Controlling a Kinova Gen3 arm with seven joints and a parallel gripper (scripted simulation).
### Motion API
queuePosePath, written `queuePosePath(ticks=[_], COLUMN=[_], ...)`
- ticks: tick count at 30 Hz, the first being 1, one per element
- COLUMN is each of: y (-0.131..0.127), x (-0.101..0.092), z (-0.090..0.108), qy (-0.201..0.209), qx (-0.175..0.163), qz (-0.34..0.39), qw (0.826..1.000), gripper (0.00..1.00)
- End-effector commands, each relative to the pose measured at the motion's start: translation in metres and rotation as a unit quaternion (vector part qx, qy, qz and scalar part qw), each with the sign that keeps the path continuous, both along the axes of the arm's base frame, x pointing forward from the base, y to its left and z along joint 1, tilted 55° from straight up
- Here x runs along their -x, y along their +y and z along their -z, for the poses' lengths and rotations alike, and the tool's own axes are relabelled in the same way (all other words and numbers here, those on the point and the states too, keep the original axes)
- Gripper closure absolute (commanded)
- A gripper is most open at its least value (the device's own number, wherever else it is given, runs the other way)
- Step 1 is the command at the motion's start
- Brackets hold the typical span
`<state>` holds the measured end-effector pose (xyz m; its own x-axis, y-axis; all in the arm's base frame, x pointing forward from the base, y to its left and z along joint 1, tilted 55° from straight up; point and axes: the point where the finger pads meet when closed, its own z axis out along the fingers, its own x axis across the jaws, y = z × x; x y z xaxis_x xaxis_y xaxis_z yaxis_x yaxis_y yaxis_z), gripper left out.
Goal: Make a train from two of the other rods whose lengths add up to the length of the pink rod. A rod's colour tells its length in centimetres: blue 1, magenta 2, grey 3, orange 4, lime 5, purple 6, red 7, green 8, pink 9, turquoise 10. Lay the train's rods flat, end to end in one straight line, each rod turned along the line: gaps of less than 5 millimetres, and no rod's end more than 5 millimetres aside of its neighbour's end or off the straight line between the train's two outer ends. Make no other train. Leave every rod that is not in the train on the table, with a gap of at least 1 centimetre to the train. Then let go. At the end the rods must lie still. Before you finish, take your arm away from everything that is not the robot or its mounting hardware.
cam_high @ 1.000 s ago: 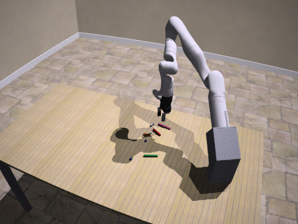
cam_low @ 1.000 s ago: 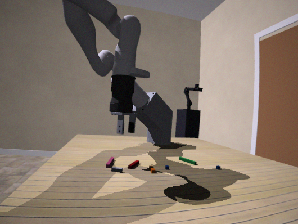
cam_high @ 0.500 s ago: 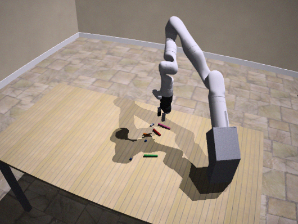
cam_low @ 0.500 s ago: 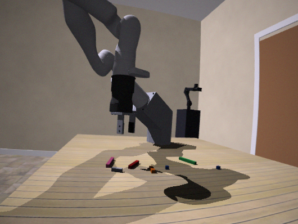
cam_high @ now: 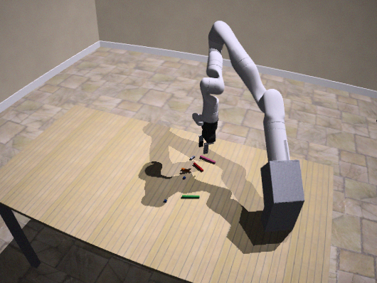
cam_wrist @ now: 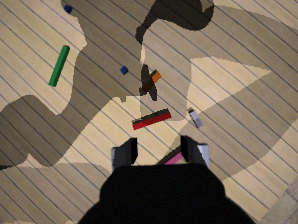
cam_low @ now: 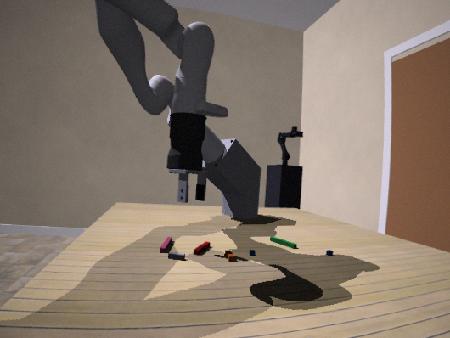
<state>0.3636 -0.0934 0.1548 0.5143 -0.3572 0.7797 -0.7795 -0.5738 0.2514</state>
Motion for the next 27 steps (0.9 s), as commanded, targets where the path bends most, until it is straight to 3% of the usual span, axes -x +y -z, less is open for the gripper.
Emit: queuePosePath(ticks=[1, 12, 27], y=[0.003, 0.013, 0.041], x=[-0.002, -0.011, -0.034], z=[0.002, 0.010, 0.034], qy=[-0.004, -0.041, -0.146], qx=[-0.003, -0.024, -0.081], qz=[0.003, 0.035, 0.126], qw=[1.000, 0.998, 0.978], gripper=[0.00, 0.00, 0.00])
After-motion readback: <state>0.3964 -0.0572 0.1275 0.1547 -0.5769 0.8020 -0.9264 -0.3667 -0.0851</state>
